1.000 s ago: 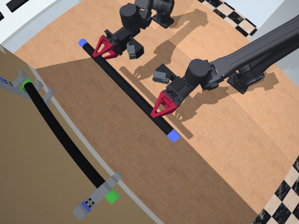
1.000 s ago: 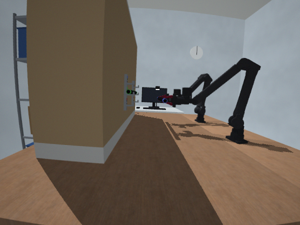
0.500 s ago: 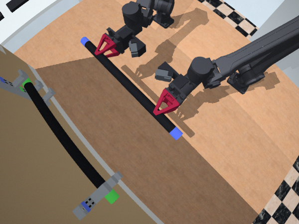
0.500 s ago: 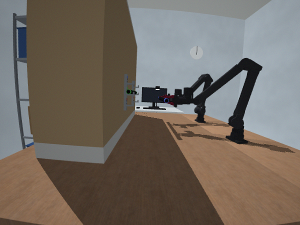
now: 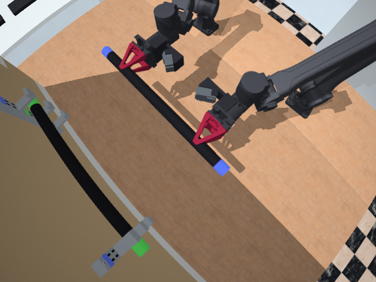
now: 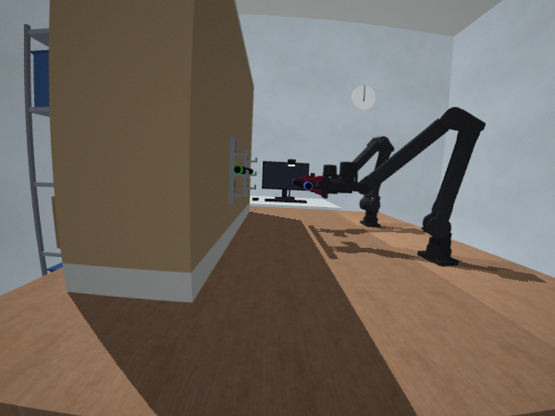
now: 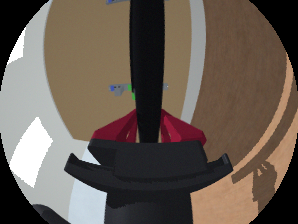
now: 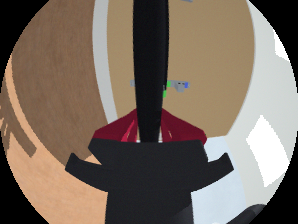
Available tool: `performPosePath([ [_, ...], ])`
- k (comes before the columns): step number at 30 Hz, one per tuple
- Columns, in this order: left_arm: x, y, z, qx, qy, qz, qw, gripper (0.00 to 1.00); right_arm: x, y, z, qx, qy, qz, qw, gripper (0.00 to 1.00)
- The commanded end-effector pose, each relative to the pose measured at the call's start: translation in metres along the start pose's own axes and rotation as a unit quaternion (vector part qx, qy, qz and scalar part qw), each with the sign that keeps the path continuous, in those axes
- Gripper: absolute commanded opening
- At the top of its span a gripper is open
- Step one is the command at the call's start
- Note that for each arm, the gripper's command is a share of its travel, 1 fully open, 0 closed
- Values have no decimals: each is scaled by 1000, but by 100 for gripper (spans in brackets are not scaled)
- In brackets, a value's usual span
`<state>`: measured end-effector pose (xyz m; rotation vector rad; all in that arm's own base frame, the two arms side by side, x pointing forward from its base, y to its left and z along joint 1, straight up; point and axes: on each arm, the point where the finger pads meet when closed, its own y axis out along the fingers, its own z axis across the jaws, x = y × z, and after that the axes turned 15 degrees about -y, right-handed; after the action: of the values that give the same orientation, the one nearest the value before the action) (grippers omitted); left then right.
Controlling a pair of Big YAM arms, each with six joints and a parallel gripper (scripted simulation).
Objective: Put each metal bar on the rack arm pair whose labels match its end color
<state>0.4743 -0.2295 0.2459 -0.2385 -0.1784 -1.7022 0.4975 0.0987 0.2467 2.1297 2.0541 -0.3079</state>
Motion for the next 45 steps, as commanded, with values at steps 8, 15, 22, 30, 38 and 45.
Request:
performPosePath([
  [8,-2,-1,21,30,-6,5,1000,0,-10,-4,-19,-27,16,16,999,0],
  [15,-2,-1,21,30,-6,5,1000,0,-10,-4,-18,-27,16,16,999,0],
  [22,-3,-2,21,30,-6,5,1000,0,-10,-4,-18,-27,16,16,999,0],
  [30,-1,-2,25,30,-6,5,1000,0,-11,-5,-22,-27,16,16,999,0],
  [38,2,-3,38,30,-6,5,1000,0,-15,-5,-35,-27,16,16,999,0],
  [45,4,-3,47,30,-6,5,1000,0,-17,-5,-43,-27,16,16,999,0],
])
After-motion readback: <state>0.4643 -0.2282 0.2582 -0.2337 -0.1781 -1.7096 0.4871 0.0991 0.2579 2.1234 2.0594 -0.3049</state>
